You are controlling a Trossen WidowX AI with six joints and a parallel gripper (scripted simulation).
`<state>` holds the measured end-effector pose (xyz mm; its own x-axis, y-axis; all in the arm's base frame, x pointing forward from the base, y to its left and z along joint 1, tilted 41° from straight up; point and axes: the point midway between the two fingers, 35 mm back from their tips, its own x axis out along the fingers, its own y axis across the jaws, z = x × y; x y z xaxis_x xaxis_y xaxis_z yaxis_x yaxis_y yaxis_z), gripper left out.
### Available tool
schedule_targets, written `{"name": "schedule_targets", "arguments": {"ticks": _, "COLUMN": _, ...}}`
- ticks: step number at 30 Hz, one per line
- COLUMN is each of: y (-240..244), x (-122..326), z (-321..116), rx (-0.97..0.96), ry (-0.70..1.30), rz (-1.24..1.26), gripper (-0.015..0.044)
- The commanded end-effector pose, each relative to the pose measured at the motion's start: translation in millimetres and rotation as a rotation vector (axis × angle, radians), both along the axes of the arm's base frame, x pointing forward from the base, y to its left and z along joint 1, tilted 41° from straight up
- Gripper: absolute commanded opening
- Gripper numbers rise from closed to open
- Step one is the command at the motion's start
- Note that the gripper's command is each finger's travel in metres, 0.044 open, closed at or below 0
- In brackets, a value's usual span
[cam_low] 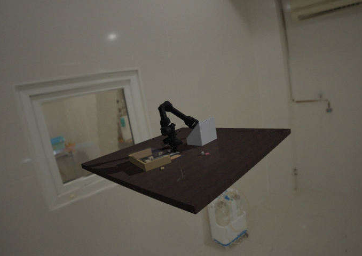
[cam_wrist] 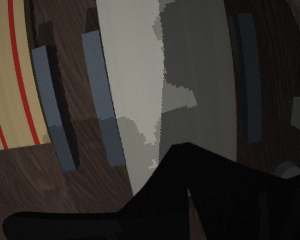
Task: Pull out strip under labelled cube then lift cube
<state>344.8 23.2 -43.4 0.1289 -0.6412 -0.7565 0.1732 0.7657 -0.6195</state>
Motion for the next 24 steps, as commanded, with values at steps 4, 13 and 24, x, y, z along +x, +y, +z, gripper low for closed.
{"name": "schedule_targets", "arguments": {"ticks": 4, "y": -3, "x": -18, "z": -9, "rx": 0.001, "ry": 0.025, "rz": -0.011, "gripper": 0.0000}}
{"name": "schedule_targets", "arguments": {"ticks": 13, "y": -2, "x": -31, "z": -11, "rx": 0.001, "ry": 0.026, "rz": -0.011, "gripper": 0.0000}}
{"name": "schedule_targets", "arguments": {"ticks": 24, "y": -1, "x": -47, "z": -14, "rx": 0.002, "ry": 0.027, "rz": -0.011, "gripper": 0.0000}}
